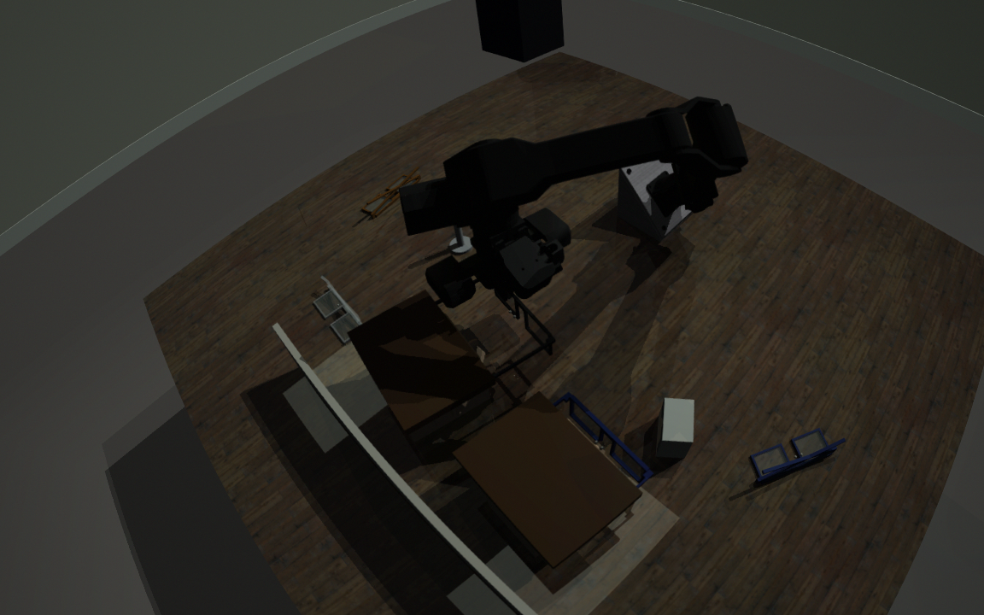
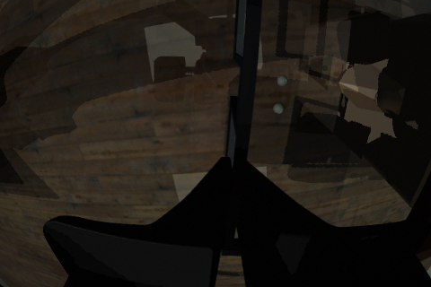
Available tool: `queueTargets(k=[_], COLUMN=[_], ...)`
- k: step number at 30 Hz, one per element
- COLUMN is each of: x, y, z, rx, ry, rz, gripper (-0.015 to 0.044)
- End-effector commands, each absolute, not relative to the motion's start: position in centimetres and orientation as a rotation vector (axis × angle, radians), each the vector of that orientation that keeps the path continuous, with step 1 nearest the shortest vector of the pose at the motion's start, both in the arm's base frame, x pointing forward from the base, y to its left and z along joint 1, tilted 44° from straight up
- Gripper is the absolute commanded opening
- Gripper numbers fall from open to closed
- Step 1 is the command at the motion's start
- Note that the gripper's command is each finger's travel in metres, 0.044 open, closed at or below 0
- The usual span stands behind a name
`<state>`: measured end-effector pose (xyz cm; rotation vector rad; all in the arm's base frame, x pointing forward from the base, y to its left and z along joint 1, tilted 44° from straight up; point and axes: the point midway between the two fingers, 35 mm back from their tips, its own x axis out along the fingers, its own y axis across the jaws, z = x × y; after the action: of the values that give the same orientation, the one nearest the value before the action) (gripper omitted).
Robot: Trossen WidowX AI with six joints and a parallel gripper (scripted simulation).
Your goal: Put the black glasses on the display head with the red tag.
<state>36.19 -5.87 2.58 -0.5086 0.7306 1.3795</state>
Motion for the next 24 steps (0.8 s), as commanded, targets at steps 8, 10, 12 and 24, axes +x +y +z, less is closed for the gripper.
queueTargets(k=[8, 10, 12, 24], x=[37.9, 38.1, 38.4, 39.9], y=[-6.1, -6.1, -6.2, -6.4], z=[2.7, 2.6, 2.6, 2.5], rx=[-0.506, -0.506, -0.507, -0.507], ry=[0.726, 0.726, 0.726, 0.726], rz=[1.372, 1.372, 1.372, 1.372], gripper=[0.0, 0.0, 0.0, 0.0])
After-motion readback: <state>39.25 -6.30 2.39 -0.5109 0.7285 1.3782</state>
